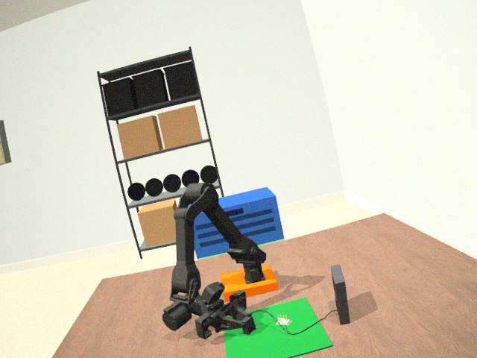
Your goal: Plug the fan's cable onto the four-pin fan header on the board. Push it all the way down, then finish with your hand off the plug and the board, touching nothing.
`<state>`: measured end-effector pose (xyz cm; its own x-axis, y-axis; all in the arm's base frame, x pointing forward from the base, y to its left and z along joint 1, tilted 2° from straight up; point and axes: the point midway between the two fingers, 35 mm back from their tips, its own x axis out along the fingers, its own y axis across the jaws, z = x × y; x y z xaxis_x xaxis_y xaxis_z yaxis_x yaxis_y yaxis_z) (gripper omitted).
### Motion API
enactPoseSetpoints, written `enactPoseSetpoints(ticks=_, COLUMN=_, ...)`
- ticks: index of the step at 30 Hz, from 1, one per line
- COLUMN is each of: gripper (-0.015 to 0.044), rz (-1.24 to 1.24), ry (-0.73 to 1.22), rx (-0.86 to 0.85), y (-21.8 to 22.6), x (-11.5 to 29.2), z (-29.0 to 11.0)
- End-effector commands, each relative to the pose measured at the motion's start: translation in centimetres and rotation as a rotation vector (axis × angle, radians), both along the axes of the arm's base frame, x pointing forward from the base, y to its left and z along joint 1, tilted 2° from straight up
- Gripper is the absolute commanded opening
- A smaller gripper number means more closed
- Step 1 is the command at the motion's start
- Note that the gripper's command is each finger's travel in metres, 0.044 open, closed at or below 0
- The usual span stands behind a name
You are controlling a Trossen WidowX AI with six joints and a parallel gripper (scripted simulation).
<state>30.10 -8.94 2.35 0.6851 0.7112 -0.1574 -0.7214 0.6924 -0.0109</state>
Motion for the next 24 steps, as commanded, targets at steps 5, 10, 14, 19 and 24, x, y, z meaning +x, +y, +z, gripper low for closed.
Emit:
enactPoseSetpoints(ticks=5, gripper=0.0, rz=0.0, ry=0.0, rx=0.0, y=0.01, x=0.01, z=-0.33)
enactPoseSetpoints(ticks=10, gripper=0.0, rz=0.0, ry=0.0, rx=0.0, y=0.01, x=0.01, z=-0.33)
enactPoseSetpoints(ticks=14, gripper=0.0, rz=0.0, ry=0.0, rx=0.0, y=0.01, x=0.01, z=-0.33)
enactPoseSetpoints(ticks=19, gripper=0.0, rz=0.0, ry=0.0, rx=0.0, y=0.01, x=0.01, z=-0.33)
enactPoseSetpoints(ticks=24, gripper=0.0, rz=0.0, ry=0.0, rx=0.0, y=0.01, x=0.01, z=-0.33)
